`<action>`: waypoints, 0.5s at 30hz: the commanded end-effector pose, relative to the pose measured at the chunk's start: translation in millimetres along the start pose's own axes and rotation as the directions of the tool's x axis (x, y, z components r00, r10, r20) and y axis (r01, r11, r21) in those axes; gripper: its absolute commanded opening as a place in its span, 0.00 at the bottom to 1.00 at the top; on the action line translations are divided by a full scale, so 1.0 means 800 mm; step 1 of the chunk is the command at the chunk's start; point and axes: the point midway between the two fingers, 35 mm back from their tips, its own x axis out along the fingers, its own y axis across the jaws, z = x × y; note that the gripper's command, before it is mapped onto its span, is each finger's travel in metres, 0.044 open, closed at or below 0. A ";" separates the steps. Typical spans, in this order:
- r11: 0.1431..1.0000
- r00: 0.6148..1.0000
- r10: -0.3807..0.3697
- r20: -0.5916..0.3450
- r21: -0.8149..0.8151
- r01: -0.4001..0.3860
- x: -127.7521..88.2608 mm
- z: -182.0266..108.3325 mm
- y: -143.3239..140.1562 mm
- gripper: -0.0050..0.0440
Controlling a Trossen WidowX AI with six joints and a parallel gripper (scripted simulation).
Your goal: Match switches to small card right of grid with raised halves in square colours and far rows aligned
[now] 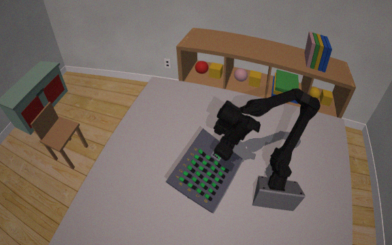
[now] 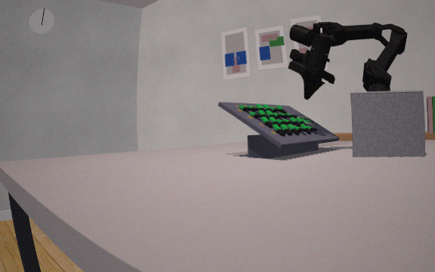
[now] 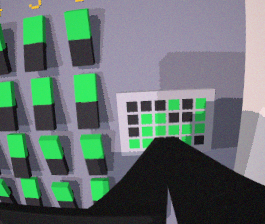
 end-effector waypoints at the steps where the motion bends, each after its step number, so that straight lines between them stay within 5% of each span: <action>1: 1.000 1.000 0.006 -0.003 -0.005 -0.006 -0.004 0.025 0.034 0.10; 8: 1.000 1.000 -0.001 0.001 -0.006 0.001 -0.010 0.060 0.128 0.10; 15: 1.000 1.000 -0.008 0.009 -0.007 0.008 -0.012 0.064 0.166 0.10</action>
